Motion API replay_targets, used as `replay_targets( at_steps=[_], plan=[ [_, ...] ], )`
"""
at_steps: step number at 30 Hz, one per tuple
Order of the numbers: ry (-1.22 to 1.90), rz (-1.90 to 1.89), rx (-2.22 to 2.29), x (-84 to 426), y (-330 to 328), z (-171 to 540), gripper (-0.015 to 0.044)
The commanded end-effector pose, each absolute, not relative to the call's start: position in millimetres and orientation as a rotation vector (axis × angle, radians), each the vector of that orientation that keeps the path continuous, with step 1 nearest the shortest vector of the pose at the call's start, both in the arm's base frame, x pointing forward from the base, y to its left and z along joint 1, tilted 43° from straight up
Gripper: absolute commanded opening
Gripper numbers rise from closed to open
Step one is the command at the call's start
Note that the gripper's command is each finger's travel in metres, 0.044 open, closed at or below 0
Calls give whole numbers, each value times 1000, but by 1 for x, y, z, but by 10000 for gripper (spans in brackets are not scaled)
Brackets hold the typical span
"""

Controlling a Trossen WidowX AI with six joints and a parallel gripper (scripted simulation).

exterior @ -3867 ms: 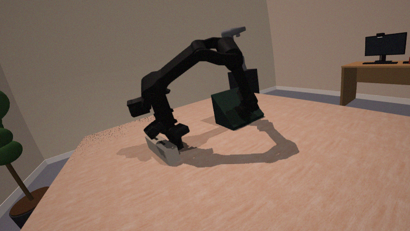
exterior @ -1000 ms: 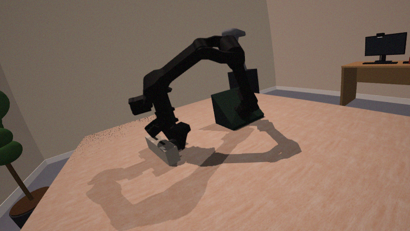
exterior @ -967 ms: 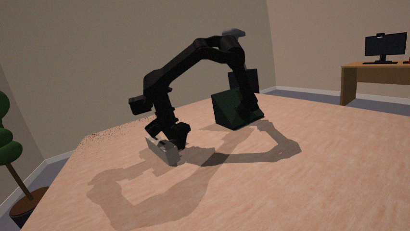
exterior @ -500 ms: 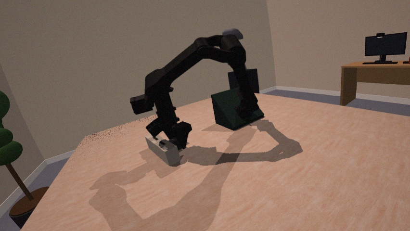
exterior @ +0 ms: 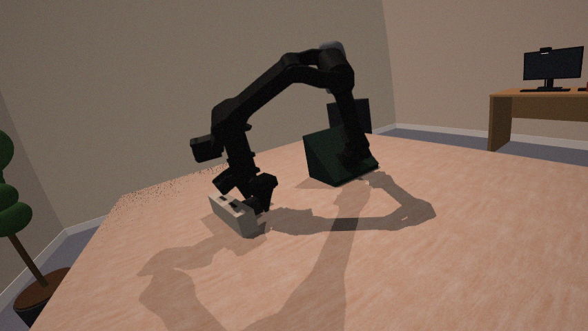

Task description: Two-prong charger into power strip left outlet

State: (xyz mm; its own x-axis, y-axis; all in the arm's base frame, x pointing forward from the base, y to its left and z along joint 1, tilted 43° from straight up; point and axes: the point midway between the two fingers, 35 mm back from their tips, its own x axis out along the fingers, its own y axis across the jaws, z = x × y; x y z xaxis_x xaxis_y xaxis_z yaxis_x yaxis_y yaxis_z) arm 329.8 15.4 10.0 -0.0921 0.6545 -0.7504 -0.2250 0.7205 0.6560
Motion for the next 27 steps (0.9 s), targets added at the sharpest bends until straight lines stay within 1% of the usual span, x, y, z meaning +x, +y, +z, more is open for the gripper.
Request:
replay_targets(
  at_steps=[1,27],
  plan=[
    [1492,766,369,324,14,9,440],
    [1494,766,370,295,8,5,440]
  ],
)
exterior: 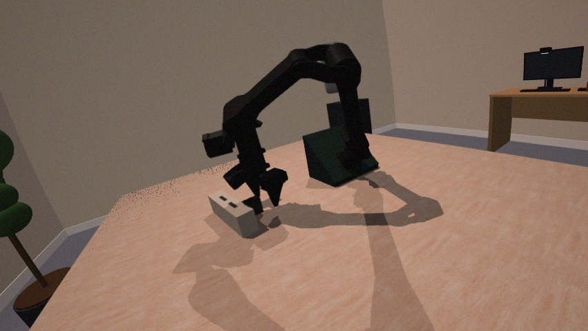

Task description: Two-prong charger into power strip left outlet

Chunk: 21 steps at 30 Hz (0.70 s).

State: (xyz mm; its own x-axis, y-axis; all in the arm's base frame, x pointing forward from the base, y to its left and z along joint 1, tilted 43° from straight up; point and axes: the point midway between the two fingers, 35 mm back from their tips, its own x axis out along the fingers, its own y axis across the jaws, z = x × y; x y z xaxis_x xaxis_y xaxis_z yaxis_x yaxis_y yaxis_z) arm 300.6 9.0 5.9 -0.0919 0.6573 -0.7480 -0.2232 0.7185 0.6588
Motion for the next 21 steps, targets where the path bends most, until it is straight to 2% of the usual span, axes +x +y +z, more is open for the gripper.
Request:
replay_targets(
  at_steps=[1,16,21],
  plan=[
    [1494,766,370,294,8,5,440],
    [1495,766,370,278,6,2,440],
    [1204,655,484,298,-17,28,440]
  ],
)
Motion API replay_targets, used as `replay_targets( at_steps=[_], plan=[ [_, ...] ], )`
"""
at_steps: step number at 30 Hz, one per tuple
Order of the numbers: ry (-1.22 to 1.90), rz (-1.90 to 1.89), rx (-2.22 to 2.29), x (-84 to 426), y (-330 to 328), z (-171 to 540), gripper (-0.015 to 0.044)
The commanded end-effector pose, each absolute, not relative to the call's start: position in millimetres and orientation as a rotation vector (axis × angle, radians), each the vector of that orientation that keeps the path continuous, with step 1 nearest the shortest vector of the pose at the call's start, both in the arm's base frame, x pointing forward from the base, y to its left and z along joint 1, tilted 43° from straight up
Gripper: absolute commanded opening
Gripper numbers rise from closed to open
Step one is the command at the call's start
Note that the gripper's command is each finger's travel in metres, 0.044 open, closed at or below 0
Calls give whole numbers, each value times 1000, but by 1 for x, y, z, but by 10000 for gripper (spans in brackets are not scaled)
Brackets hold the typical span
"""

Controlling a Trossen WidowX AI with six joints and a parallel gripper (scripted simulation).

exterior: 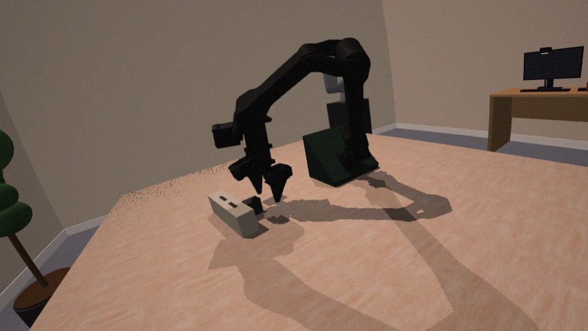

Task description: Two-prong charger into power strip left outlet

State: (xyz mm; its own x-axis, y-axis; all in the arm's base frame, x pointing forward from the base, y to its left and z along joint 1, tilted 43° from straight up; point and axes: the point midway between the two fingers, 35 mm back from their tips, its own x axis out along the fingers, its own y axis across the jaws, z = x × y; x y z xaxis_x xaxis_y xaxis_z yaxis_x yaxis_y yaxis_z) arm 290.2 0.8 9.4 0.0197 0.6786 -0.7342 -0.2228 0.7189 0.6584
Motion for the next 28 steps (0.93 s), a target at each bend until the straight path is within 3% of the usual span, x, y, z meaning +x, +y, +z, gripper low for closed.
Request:
replay_targets(
  at_steps=[1,5,28],
  plan=[
    [1119,629,507,301,-24,37,440],
    [921,577,546,303,-41,60,440],
    [921,577,546,303,-41,60,440]
  ],
)
